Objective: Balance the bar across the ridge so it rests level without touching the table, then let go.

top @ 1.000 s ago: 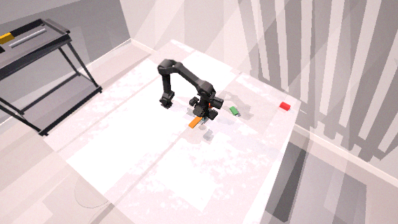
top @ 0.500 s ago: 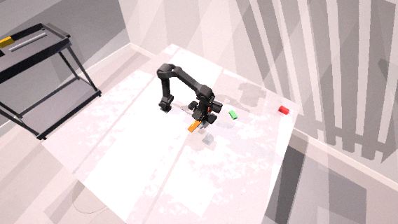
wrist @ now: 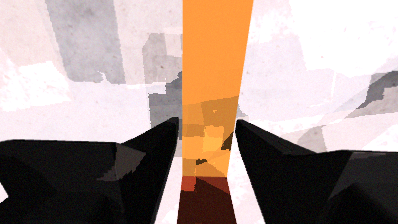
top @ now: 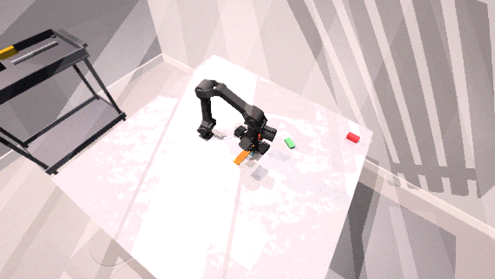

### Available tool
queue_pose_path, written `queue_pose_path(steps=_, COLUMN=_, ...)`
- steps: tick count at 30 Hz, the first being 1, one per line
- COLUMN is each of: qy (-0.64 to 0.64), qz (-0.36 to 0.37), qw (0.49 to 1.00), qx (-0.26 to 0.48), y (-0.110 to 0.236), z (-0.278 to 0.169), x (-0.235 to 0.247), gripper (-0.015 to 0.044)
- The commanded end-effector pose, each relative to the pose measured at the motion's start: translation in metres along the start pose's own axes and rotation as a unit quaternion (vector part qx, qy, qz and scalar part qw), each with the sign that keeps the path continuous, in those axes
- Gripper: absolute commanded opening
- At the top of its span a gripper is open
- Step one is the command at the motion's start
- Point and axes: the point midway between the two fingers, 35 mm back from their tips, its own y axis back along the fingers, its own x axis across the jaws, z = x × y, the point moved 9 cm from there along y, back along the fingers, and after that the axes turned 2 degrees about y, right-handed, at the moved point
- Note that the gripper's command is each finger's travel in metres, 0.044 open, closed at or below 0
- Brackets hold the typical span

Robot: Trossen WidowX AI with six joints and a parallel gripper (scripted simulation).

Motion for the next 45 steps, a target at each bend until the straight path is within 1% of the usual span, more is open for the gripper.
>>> queue_pose_path(steps=1, qy=0.0, qz=-0.001, qw=1.0, qx=0.0, y=0.0, z=0.0, x=0.0, gripper=0.0264)
queue_pose_path(steps=7, qy=0.0, qz=-0.001, qw=1.0, qx=0.0, y=0.0, z=0.0, x=0.0, gripper=0.0421)
queue_pose_path(steps=8, qy=0.0, qz=-0.001, qw=1.0, qx=0.0, y=0.0, z=0.0, x=0.0, gripper=0.044)
queue_pose_path(steps=11, qy=0.0, qz=-0.001, qw=1.0, qx=0.0, y=0.002, z=0.0, x=0.0, gripper=0.044)
queue_pose_path(steps=12, qy=0.0, qz=-0.001, qw=1.0, qx=0.0, y=0.007, z=0.0, x=0.001, gripper=0.044)
queue_pose_path(steps=19, qy=0.0, qz=0.0, qw=1.0, qx=0.0, y=0.084, z=-0.001, x=0.003, gripper=0.044)
queue_pose_path(steps=21, qy=0.0, qz=0.0, qw=1.0, qx=0.0, y=0.098, z=0.0, x=0.001, gripper=0.044)
queue_pose_path(steps=45, qy=0.0, qz=0.0, qw=1.0, qx=0.0, y=0.1, z=0.0, x=0.0, gripper=0.044)
